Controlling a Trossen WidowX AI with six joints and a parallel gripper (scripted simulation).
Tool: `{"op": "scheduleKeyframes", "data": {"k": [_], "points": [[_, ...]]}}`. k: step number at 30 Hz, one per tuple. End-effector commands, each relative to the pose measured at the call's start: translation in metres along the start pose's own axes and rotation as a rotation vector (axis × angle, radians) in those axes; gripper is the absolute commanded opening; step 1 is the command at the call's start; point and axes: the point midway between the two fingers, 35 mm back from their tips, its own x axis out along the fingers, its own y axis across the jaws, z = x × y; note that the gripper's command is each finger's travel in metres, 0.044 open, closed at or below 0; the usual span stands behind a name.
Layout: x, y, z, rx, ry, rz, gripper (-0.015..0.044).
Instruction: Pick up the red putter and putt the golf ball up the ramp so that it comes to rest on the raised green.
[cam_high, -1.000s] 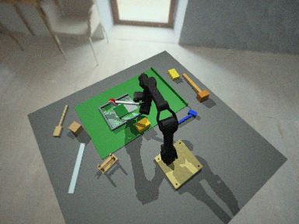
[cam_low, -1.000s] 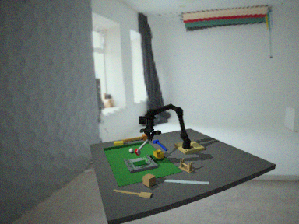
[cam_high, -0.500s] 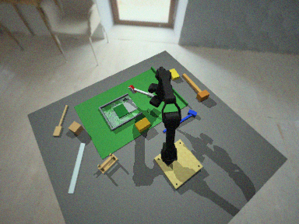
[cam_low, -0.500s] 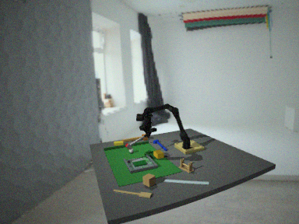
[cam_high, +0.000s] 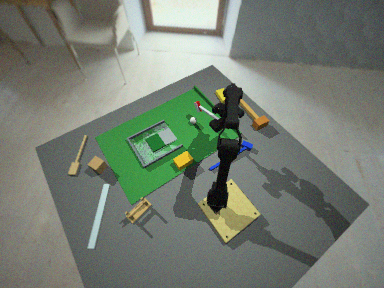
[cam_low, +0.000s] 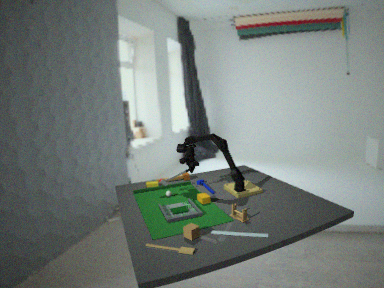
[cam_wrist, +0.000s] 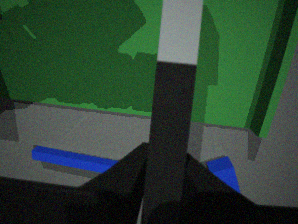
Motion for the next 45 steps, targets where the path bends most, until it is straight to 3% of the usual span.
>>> {"op": "scheduleKeyframes", "data": {"k": [1,17,45], "points": [[-0.003,-0.011,-0.005,0.044,-0.002,-0.007,0.0000],[0.036,-0.011,-0.005,0.044,-0.002,-0.007,0.0000],[0.063,-0.011,-0.005,0.040,-0.002,-0.007,0.0000]]}}
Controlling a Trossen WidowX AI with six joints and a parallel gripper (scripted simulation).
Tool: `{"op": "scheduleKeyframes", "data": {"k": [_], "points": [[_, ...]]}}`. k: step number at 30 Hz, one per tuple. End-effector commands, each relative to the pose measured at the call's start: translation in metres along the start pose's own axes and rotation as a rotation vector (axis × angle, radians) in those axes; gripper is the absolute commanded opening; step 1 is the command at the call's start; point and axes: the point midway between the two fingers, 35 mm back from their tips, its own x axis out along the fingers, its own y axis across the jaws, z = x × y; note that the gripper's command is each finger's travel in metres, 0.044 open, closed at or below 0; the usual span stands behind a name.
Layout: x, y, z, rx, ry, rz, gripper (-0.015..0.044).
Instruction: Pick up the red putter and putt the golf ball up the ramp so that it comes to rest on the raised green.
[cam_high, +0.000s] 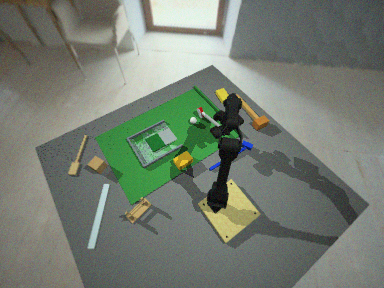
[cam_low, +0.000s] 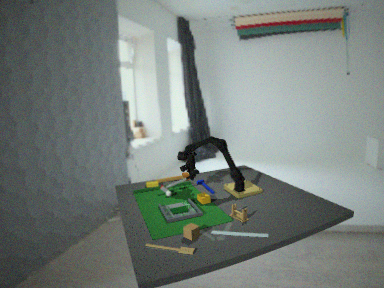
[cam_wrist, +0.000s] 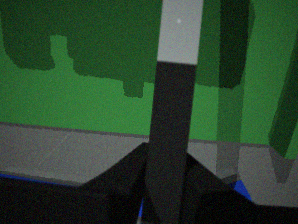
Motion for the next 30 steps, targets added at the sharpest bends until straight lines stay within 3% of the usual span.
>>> {"op": "scheduleKeyframes", "data": {"k": [1,23,27,30], "points": [[-0.001,0.000,0.000,0.000,-0.001,-0.001,0.0000],[0.003,-0.030,0.000,0.004,-0.001,-0.003,0.0000],[0.004,-0.024,-0.001,0.004,0.002,0.004,0.0000],[0.002,0.011,0.006,0.004,0.001,0.004,0.0000]]}}
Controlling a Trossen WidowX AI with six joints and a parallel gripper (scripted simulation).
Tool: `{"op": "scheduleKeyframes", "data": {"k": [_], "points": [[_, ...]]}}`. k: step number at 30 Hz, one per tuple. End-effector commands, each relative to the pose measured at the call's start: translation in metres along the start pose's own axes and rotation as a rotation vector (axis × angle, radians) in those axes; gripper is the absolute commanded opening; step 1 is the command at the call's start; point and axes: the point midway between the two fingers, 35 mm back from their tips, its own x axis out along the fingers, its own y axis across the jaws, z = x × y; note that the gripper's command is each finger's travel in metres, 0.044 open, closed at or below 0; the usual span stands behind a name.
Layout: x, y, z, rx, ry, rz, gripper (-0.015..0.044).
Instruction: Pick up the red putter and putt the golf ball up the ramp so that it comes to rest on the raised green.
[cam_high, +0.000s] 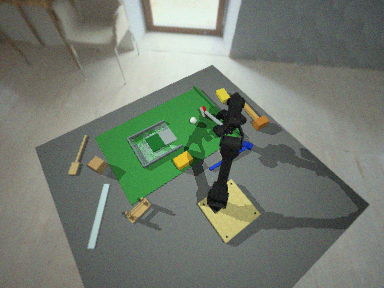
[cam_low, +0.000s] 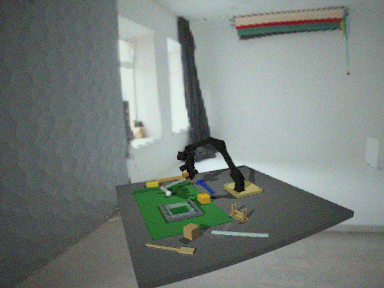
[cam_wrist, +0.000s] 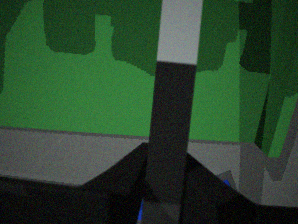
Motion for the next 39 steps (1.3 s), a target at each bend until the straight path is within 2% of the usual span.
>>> {"op": "scheduleKeyframes", "data": {"k": [1,6,8,14,25,39], "points": [[-0.003,0.046,0.007,-0.018,0.000,0.006,0.0000],[-0.002,0.118,0.001,-0.018,-0.002,0.008,0.0000],[-0.001,0.127,-0.002,-0.018,-0.002,0.009,0.0000],[-0.009,0.127,-0.001,-0.018,-0.002,0.009,0.0000],[-0.060,0.126,-0.002,-0.018,-0.002,0.008,0.0000],[-0.051,0.127,-0.003,-0.021,0.008,0.013,0.0000]]}}
